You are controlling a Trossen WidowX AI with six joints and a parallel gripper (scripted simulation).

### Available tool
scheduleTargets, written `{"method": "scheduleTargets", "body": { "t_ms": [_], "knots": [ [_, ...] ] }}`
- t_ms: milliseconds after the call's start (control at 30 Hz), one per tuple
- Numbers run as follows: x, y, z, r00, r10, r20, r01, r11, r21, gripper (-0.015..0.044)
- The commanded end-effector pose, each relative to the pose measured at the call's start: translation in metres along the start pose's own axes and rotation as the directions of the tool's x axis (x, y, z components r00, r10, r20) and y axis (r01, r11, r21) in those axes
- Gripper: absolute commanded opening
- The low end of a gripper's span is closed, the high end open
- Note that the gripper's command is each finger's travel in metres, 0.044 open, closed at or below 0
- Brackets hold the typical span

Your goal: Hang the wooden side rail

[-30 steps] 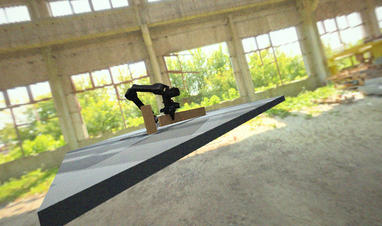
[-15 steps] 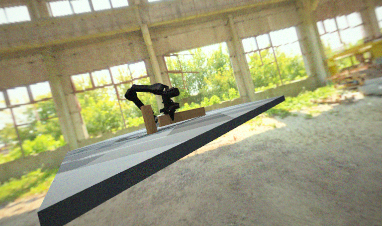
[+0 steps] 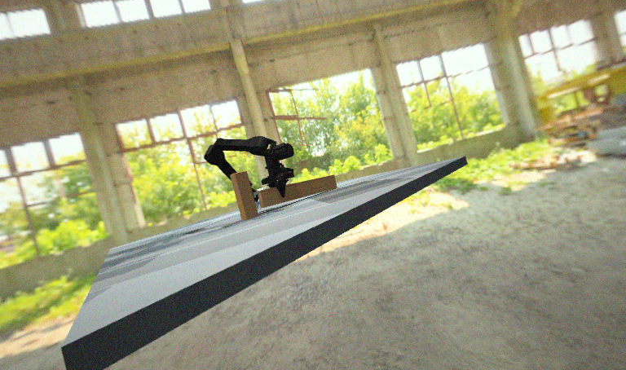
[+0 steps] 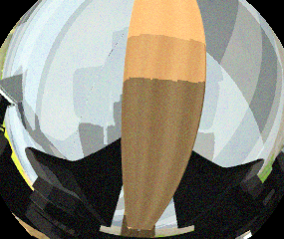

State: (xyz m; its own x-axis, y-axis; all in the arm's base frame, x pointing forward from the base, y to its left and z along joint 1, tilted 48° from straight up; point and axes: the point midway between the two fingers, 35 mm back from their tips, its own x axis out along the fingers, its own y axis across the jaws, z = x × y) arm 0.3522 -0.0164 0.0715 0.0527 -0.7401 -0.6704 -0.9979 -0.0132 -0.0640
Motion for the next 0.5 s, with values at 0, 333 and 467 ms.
{"method": "scheduleTargets", "body": {
  "t_ms": [0,333,467],
  "knots": [
    [-0.0055,-0.0029,-0.0026,1.000,-0.016,0.000,0.016,1.000,0.003,0.0000],
    [-0.0057,-0.0030,-0.0037,1.000,-0.016,0.000,0.016,1.000,0.003,0.0000],
    [-0.0058,-0.0029,-0.0041,1.000,-0.016,0.000,0.016,1.000,0.003,0.0000]
  ]
}}
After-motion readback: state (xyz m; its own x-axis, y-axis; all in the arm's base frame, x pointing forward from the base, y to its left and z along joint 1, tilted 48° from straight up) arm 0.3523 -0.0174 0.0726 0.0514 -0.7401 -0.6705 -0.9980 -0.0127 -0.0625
